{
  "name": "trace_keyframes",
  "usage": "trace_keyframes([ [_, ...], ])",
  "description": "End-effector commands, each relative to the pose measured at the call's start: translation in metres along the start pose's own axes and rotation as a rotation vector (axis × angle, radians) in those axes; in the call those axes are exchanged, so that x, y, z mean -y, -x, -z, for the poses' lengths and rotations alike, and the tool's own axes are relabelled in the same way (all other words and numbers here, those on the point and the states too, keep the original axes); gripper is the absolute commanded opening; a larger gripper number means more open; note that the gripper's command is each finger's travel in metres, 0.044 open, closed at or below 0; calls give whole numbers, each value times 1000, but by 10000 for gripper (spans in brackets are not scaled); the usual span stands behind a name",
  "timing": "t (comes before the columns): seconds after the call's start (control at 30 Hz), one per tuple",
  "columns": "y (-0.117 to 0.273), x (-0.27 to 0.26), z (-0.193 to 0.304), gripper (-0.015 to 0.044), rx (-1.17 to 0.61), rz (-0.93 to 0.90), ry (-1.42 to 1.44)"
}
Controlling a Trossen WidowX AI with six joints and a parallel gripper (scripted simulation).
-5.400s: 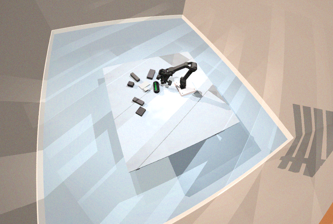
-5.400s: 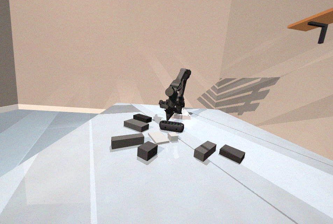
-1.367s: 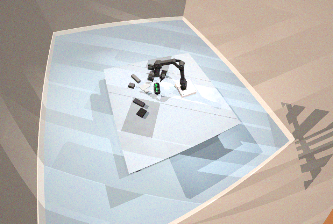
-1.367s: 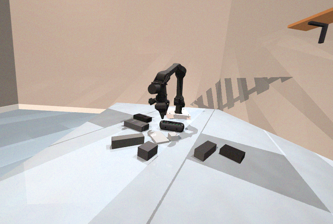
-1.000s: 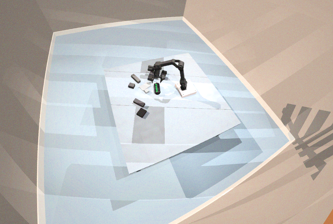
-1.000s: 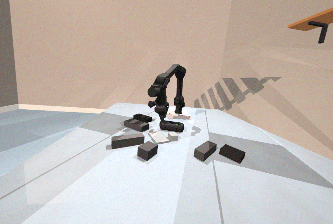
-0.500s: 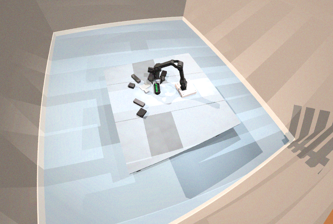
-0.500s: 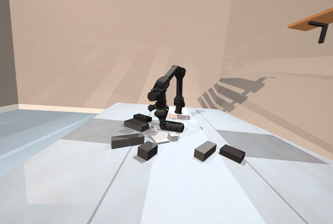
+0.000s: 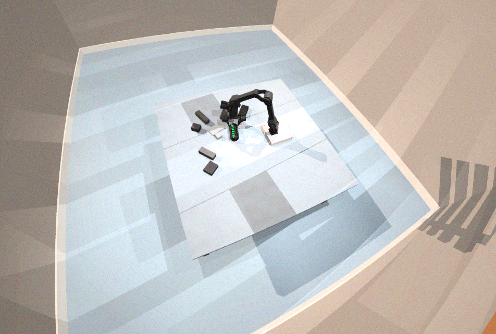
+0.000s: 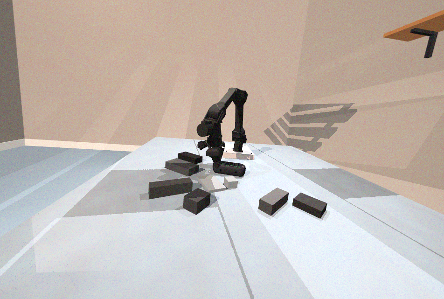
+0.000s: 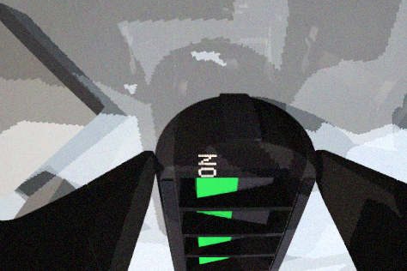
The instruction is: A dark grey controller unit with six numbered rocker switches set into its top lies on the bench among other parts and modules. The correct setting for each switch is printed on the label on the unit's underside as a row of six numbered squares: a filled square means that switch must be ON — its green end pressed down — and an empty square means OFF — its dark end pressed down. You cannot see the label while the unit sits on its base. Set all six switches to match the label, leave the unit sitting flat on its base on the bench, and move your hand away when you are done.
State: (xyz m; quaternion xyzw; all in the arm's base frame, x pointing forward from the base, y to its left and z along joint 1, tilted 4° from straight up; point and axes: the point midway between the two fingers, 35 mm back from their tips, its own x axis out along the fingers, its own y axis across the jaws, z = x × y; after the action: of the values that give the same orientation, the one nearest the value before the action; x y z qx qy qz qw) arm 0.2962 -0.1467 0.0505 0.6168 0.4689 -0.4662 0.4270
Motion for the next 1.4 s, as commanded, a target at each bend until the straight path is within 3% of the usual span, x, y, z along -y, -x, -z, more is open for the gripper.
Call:
trace_keyframes([
  [0.0,-1,0,1,327,-5,-2,-3],
  [1.37,22,0,18,336,43,-2,-3],
])
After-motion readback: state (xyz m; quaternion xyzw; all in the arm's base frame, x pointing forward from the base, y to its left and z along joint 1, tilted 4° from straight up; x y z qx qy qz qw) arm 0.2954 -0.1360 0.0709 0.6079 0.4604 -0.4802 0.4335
